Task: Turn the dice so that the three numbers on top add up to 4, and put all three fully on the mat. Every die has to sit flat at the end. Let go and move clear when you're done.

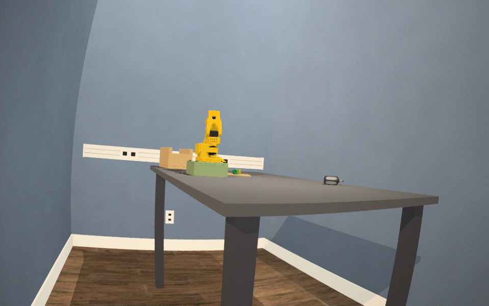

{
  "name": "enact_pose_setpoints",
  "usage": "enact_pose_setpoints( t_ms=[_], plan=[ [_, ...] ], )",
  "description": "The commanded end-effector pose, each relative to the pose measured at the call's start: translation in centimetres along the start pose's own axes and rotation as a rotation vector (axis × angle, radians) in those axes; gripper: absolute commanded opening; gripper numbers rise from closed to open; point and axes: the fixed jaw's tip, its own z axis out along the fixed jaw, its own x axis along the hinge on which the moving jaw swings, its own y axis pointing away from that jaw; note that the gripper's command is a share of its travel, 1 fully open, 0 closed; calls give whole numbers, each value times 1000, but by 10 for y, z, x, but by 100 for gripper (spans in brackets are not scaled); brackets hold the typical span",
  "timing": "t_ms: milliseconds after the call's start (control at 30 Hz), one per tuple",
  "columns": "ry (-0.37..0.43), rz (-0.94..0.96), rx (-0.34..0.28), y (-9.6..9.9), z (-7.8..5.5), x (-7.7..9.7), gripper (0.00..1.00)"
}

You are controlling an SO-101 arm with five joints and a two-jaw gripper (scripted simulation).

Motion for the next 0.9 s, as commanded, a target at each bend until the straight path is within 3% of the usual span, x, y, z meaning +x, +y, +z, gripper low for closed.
enact_pose_setpoints(
  t_ms=[0, 567, 867],
  plan=[
    [6, -1, -17, 1, -5, 2, 0],
    [6, -1, -17, -3, -45, 1, 0],
    [6, -1, -17, -4, -51, 1, 0]
  ],
)
